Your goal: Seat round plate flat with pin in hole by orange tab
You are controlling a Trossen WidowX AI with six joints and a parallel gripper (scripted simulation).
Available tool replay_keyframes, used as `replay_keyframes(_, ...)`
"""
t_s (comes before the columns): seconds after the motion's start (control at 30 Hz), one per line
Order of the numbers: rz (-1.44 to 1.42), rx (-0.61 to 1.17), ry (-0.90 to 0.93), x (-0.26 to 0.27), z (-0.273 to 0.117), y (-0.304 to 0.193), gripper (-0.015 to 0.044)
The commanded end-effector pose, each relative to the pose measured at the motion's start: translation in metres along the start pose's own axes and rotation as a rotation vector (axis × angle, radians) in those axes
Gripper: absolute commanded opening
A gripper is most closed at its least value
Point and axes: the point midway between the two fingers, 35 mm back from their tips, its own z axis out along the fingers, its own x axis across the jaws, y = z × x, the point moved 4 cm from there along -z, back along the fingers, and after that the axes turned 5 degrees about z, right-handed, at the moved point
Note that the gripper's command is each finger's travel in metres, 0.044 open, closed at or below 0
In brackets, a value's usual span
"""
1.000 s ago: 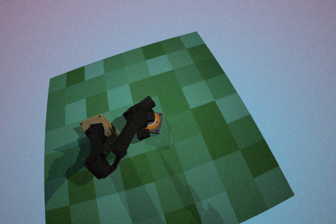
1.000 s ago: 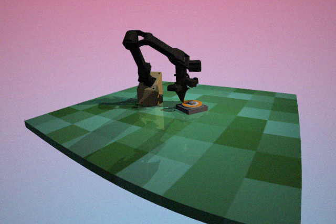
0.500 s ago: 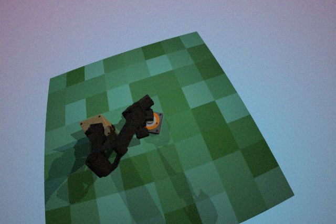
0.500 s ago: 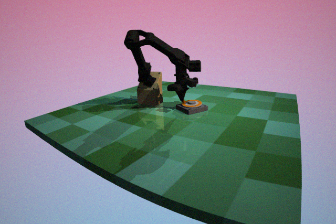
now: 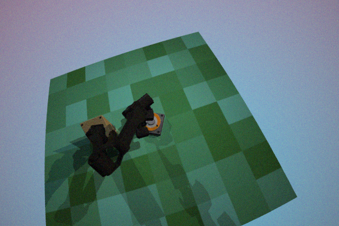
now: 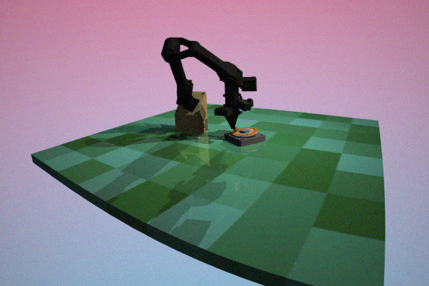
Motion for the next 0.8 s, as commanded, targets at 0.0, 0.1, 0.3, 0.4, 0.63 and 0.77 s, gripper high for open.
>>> replay_keyframes(0.0,-0.003,0.010,0.009,0.0060,0.0017,-0.0018,0.0000)
replay_keyframes(0.1,-0.003,0.010,0.009,0.0074,0.0017,-0.0022,0.0000)
replay_keyframes(0.3,-0.003,0.010,0.009,0.0087,0.0016,-0.0025,0.0000)
replay_keyframes(0.4,-0.003,0.010,0.009,0.0099,0.0016,-0.0028,0.0000)
replay_keyframes(0.63,-0.003,0.010,0.009,0.0117,0.0016,-0.0027,0.0000)
replay_keyframes(0.77,-0.003,0.010,0.009,0.0120,0.0016,-0.0027,0.0000)
